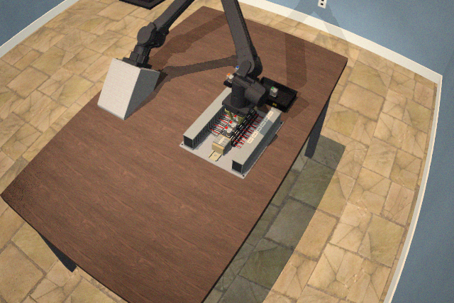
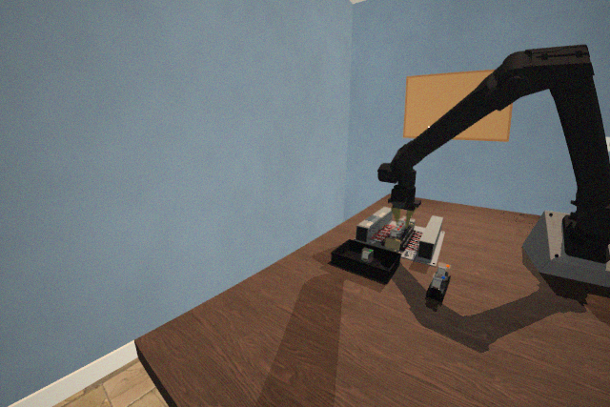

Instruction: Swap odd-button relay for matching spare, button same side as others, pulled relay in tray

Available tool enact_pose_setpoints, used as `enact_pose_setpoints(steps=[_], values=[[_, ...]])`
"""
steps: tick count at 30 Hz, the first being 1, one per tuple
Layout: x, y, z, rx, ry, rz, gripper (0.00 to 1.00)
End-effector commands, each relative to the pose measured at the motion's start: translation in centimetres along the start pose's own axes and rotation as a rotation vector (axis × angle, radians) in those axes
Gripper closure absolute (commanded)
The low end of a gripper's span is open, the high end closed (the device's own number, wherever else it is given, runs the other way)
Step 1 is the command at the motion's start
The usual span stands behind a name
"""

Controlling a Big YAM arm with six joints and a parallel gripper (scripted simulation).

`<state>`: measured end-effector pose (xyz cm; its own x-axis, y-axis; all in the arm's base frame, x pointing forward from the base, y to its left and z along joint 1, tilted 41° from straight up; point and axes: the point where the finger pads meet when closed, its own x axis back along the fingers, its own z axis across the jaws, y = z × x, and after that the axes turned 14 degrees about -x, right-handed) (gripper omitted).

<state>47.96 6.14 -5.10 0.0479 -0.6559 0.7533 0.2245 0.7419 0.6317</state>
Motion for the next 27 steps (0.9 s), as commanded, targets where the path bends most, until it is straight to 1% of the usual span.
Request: enact_pose_setpoints(steps=[1,17,27], values=[[0.3,0.64,-0.74,0.016,-0.021,-0.006,1.0],[-0.32,0.37,-0.39,0.009,-0.01,-0.005,1.0],[-0.27,0.43,-0.58,0.012,-0.012,-0.005,1.0]])
